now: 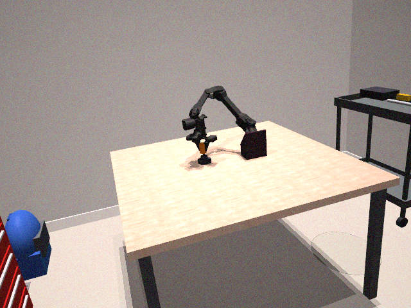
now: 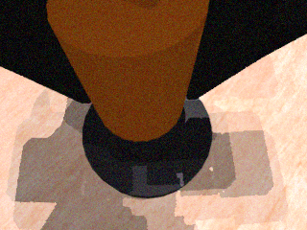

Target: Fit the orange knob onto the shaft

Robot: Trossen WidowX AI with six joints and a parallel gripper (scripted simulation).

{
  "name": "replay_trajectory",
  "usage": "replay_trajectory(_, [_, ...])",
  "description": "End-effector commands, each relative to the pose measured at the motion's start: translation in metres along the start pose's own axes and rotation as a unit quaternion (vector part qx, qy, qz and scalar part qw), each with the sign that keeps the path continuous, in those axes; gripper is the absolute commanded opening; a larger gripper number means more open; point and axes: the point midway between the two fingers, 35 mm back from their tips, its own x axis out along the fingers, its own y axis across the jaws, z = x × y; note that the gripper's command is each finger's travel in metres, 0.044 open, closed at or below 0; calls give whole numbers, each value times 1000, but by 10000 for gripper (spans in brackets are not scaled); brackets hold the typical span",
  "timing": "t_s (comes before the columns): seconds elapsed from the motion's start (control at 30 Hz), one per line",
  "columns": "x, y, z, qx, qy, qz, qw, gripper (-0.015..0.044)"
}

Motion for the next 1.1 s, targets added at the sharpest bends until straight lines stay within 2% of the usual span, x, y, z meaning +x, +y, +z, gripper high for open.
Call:
replay_trajectory(0.0, [1, -1, 1, -22, -1, -1, 1000, 0])
replay_trajectory(1.07, [3, 1, -1, -22, -1, -1, 1000, 0])
